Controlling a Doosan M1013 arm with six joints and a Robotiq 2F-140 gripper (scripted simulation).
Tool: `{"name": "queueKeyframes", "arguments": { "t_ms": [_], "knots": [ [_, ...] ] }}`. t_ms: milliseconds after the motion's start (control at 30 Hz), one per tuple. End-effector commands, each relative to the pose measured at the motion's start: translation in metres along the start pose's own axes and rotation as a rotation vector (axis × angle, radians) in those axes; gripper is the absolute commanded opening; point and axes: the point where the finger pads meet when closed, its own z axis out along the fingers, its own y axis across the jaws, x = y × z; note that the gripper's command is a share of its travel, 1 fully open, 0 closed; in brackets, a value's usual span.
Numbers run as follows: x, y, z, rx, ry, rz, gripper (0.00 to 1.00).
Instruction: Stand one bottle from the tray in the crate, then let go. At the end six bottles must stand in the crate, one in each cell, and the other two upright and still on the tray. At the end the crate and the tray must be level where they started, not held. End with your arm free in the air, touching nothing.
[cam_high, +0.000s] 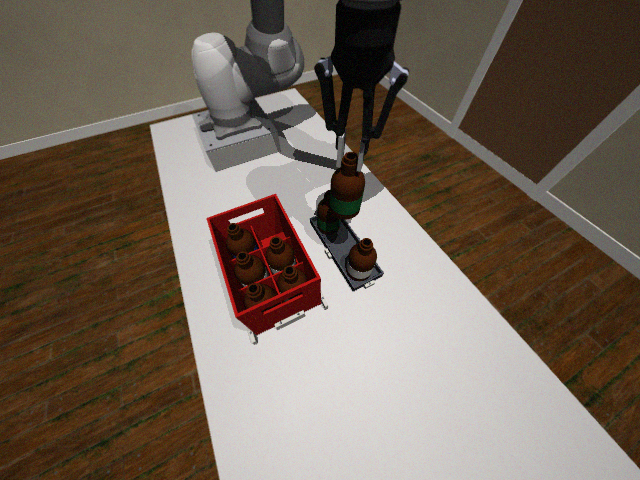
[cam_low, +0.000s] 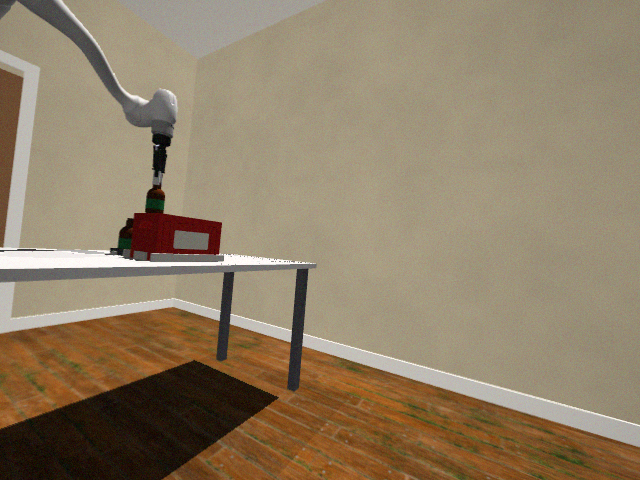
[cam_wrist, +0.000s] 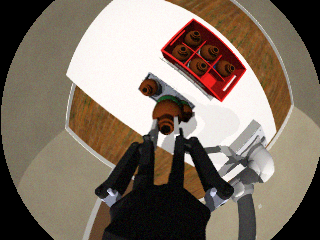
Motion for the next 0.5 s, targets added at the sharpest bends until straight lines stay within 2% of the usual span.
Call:
{"name": "queueKeyframes", "arguments": {
  "t_ms": [0,467],
  "knots": [
    [0.001,0.007,0.001,-0.004,-0.001,0.0,0.0],
    [0.008,0.029,0.001,-0.004,-0.001,0.0,0.0]
  ]
}}
